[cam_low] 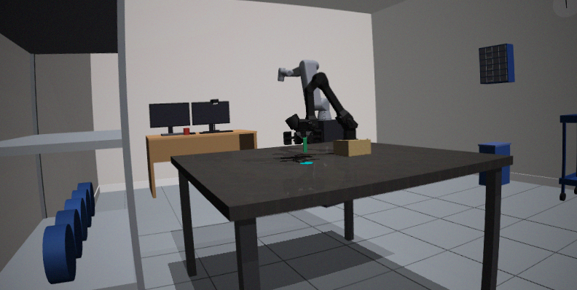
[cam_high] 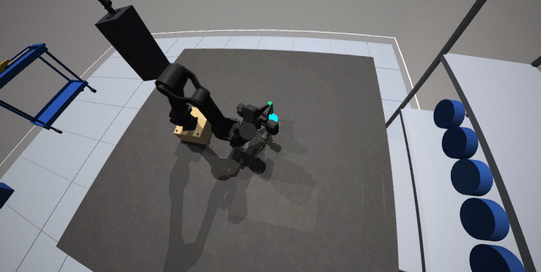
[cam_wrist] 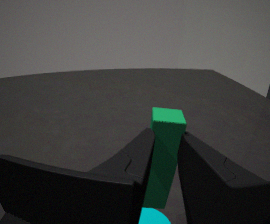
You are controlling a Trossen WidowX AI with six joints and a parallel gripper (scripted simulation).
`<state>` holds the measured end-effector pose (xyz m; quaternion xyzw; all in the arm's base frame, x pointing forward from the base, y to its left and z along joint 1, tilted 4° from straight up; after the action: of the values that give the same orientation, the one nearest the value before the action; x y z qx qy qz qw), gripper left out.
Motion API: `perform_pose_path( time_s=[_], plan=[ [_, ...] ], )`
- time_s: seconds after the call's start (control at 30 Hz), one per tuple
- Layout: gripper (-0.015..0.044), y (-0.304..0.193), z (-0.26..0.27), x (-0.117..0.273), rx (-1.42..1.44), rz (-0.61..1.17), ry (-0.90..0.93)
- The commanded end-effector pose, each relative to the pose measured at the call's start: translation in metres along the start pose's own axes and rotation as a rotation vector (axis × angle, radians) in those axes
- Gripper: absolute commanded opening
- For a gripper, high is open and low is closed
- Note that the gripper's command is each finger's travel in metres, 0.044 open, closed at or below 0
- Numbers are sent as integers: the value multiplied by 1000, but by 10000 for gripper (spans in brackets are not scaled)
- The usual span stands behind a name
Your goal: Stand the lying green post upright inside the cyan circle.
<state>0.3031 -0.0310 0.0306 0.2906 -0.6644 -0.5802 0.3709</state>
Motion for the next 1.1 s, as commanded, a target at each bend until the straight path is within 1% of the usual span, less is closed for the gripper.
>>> perform_pose_path(
  time_s=[0.0, 0.5, 0.87, 1.07],
  plan=[
    [23, -13, 2, -1, 5, -4, 4],
    [23, -48, 6, -3, -4, 1, 0],
    [23, -48, 7, -3, -5, 2, 0],
    [180, -48, 7, -3, -5, 2, 0]
  ],
)
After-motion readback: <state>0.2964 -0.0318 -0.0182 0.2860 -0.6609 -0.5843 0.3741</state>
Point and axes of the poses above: the point midway between the two fingers, 35 mm back from their tips, its own x axis back along the fingers, its own z axis across the jaws, y = z × x, the point moved 7 cm from there along x, back along the fingers, and after that the axes turned 3 degrees about x, right-handed, at the moved point
